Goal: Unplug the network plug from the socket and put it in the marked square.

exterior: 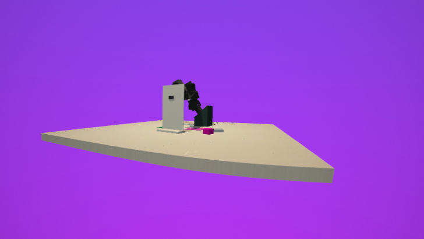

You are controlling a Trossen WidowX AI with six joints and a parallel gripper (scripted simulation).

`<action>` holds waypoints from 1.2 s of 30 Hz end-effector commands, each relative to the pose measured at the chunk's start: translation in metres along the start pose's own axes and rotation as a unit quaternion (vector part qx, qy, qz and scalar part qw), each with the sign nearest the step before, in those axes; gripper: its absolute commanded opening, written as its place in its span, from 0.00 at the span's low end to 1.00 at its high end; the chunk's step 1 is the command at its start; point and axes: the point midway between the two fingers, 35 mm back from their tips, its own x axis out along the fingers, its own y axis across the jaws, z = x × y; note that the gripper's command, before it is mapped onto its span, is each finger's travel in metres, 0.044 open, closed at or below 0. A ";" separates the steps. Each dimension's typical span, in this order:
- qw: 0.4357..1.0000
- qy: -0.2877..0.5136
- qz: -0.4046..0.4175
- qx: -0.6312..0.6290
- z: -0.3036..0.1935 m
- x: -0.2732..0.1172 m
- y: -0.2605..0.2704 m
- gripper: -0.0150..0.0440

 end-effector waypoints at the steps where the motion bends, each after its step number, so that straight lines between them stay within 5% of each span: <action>1: 0.999 0.007 -0.040 0.004 -0.007 0.003 -0.014 0.25; 36: 0.945 -0.021 -0.325 -0.019 -0.025 -0.018 -0.115 0.25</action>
